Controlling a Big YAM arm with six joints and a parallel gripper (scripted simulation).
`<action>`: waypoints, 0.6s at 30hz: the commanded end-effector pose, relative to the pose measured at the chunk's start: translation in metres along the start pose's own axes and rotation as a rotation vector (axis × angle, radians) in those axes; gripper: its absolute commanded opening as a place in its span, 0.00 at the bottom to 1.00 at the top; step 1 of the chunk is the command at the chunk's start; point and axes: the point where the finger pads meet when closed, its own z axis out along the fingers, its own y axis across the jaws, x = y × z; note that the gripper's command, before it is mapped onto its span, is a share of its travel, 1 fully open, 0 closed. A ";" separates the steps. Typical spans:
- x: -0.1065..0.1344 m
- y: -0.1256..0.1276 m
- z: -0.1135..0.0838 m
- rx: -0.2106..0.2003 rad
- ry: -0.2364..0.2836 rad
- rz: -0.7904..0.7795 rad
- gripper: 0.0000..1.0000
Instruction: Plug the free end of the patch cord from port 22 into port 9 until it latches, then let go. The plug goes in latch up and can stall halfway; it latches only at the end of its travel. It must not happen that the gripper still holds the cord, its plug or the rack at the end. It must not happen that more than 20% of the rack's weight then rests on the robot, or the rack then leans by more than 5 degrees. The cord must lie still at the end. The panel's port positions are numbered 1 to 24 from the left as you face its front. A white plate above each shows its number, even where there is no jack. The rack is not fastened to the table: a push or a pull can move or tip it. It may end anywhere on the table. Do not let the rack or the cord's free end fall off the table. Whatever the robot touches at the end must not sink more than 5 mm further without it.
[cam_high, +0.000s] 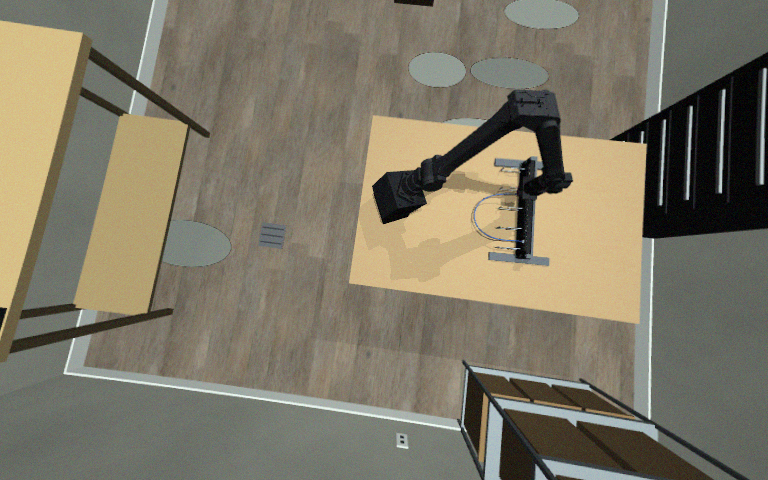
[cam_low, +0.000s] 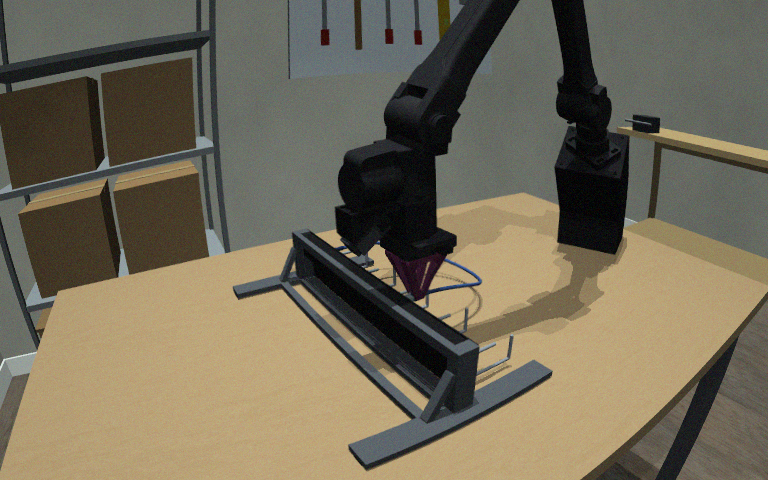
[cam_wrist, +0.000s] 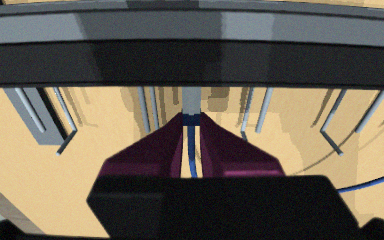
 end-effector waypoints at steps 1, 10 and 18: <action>-0.004 -0.001 -0.001 0.001 -0.017 0.004 0.00; -0.008 -0.001 -0.004 0.001 -0.023 0.004 0.00; -0.012 0.000 -0.006 0.000 -0.030 0.004 0.00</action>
